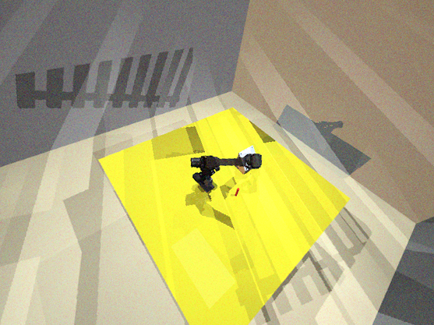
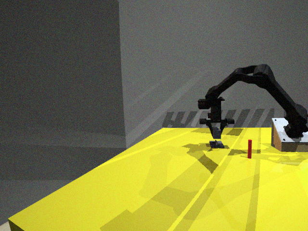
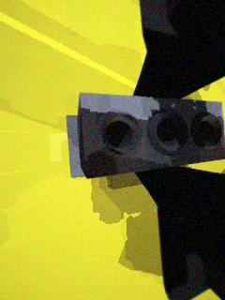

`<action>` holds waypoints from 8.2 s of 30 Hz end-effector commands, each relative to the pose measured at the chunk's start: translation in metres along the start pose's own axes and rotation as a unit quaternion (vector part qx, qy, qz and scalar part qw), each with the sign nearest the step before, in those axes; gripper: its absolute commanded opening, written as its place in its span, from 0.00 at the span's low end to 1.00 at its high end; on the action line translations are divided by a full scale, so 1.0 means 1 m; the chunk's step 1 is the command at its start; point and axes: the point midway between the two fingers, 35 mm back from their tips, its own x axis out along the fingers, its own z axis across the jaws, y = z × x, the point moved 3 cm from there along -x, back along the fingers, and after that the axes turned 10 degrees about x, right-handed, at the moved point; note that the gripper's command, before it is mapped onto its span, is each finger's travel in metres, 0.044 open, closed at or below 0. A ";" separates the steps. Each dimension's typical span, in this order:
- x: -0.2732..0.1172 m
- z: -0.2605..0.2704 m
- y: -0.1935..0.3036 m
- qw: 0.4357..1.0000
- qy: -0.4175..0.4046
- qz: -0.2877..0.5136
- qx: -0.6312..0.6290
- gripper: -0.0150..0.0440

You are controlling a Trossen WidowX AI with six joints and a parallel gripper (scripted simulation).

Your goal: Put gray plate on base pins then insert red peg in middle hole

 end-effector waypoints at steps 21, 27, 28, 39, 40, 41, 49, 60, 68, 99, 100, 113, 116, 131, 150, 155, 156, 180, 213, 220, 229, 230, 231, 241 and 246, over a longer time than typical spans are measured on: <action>0.032 -0.001 0.001 1.000 0.003 0.002 0.001 0.25; 0.028 -0.001 0.001 1.000 0.002 0.000 0.000 0.25; 0.028 -0.001 0.001 1.000 0.002 0.000 0.000 0.25; 0.028 -0.001 0.001 1.000 0.002 0.000 0.000 0.74; 0.028 -0.001 0.001 1.000 0.002 0.000 0.000 0.79; 0.028 -0.001 0.001 1.000 0.002 0.000 0.000 0.83; 0.028 -0.001 0.001 1.000 0.002 0.000 0.000 1.00; -0.089 0.002 -0.001 1.000 0.003 -0.001 0.002 1.00; -0.091 0.001 0.008 1.000 0.003 -0.001 -0.008 1.00; -0.058 -0.144 0.172 0.971 0.005 0.005 -0.238 1.00; -0.056 -0.144 0.172 0.971 0.005 0.005 -0.238 1.00; -0.034 -0.145 0.171 0.971 0.005 0.005 -0.238 1.00; -0.029 -0.145 0.171 0.971 0.005 0.004 -0.238 1.00; -0.004 -0.145 0.172 0.971 0.005 0.005 -0.238 1.00; 0.011 -0.147 0.173 0.971 0.005 0.007 -0.238 0.64; 0.011 -0.147 0.173 0.971 0.005 0.007 -0.238 0.42; 0.011 -0.147 0.173 0.971 0.005 0.007 -0.238 0.38; -0.024 -0.141 0.171 0.971 0.005 0.001 -0.237 0.25; -0.067 -0.100 0.145 0.970 0.000 -0.002 -0.243 0.25; -0.068 -0.084 0.132 0.970 -0.001 -0.003 -0.244 0.25; -0.070 -0.065 0.113 0.970 0.000 -0.004 -0.243 0.25; -0.070 -0.063 0.110 0.970 0.000 -0.004 -0.243 0.25; -0.070 -0.061 0.108 0.970 0.000 -0.004 -0.243 0.25; -0.070 -0.042 0.084 0.970 0.001 -0.003 -0.242 0.25; -0.069 -0.033 0.071 0.970 0.001 -0.003 -0.242 0.25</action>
